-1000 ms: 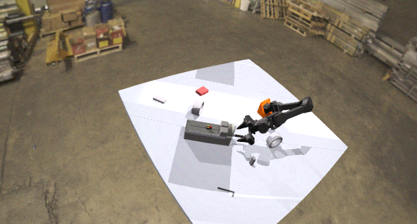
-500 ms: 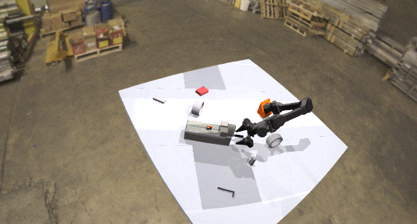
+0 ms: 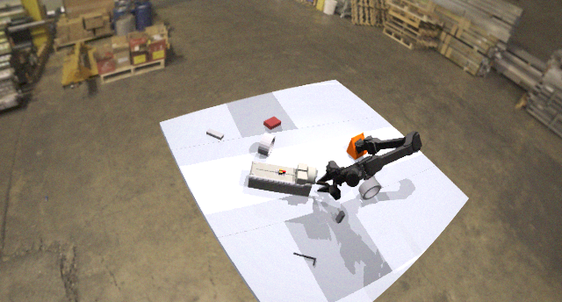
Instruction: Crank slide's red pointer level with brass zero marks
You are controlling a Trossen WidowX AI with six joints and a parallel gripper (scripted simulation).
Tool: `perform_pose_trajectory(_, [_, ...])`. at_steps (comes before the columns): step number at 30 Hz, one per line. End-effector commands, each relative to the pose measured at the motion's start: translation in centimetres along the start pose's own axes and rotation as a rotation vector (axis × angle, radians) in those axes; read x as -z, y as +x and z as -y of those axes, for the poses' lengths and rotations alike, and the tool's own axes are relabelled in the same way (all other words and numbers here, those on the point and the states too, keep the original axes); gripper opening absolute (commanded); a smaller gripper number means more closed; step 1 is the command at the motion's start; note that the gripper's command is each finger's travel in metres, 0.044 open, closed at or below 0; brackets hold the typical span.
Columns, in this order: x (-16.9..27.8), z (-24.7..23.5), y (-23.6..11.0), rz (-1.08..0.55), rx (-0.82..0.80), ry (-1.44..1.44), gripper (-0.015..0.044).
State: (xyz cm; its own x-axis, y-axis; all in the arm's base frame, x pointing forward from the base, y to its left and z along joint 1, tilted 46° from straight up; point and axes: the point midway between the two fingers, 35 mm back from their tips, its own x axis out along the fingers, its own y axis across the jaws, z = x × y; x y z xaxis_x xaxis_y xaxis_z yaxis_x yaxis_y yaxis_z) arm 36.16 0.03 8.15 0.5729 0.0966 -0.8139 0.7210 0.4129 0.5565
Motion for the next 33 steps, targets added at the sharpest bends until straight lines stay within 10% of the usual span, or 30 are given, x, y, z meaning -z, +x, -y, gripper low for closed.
perform_pose_trajectory(1, [0.0,0.0,0.0,0.003,0.001,0.003,0.0125])
perform_pose_trajectory(6, [0.0,0.0,0.0,0.003,0.001,0.003,0.0000])
perform_pose_trajectory(33, [0.4,1.1,0.5,0.003,0.001,0.003,0.0000])
